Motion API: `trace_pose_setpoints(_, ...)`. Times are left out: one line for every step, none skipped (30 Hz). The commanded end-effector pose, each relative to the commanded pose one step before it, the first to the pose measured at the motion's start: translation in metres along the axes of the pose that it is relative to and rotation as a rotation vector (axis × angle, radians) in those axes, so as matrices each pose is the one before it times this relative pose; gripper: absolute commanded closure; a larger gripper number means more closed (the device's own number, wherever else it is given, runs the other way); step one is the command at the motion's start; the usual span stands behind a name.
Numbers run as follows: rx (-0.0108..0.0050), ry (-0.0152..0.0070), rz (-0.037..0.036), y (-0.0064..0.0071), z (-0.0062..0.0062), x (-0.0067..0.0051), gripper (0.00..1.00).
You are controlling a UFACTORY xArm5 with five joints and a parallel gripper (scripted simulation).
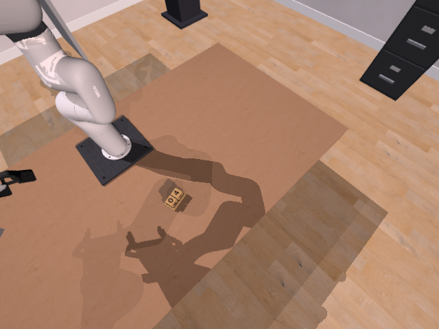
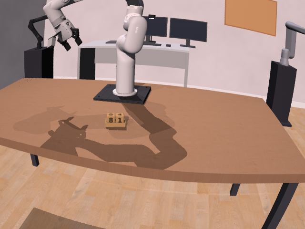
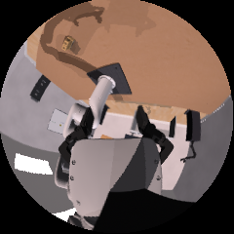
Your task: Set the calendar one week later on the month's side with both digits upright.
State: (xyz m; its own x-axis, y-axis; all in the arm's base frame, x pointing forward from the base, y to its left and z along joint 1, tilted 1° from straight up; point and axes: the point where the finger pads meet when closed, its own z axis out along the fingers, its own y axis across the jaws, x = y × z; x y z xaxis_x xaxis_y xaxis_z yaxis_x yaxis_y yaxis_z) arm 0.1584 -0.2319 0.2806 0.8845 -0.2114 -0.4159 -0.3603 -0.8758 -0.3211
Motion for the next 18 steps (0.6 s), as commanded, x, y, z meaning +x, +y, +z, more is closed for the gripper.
trace_pose_setpoints(-0.12666,0.02406,-0.06836,-0.02581,0.01672,0.05802,0.00)
trace_pose_setpoints(0.00000,0.00000,0.00000,0.00000,0.00000,0.00000,0.00)
trace_pose_setpoints(0.00000,0.00000,0.00000,0.00000,0.00000,0.00000,0.00)
trace_pose_setpoints(-0.05189,0.01695,-0.03794,-0.01587,0.00879,0.02340,0.00)
trace_pose_setpoints(0.00000,0.00000,0.00000,0.00000,0.00000,0.00000,0.00)
trace_pose_setpoints(0.00000,0.00000,0.00000,0.00000,0.00000,0.00000,0.00)
trace_pose_setpoints(-0.04802,0.02023,-0.03899,-0.01752,0.00884,0.02212,0.00)
trace_pose_setpoints(0.00000,0.00000,0.00000,0.00000,0.00000,0.00000,0.00)
trace_pose_setpoints(0.00000,0.00000,0.00000,0.00000,0.00000,0.00000,0.00)
trace_pose_setpoints(-0.04364,0.02299,-0.03950,-0.01886,0.00875,0.02057,0.00)
trace_pose_setpoints(0.00000,0.00000,0.00000,0.00000,0.00000,0.00000,0.00)
trace_pose_setpoints(0.00000,0.00000,0.00000,0.00000,0.00000,0.00000,0.00)
trace_pose_setpoints(0.00000,0.00000,0.00000,0.00000,0.00000,0.00000,0.00)
trace_pose_setpoints(0.00000,0.00000,0.00000,0.00000,0.00000,0.00000,0.00)
trace_pose_setpoints(-0.03892,0.02513,-0.03946,-0.01984,0.00852,0.01881,0.00)
trace_pose_setpoints(0.00000,0.00000,0.00000,0.00000,0.00000,0.00000,0.00)
trace_pose_setpoints(-0.03403,0.02659,-0.03886,-0.02042,0.00816,0.01693,0.00)
trace_pose_setpoints(0.00000,0.00000,0.00000,0.00000,0.00000,0.00000,0.00)
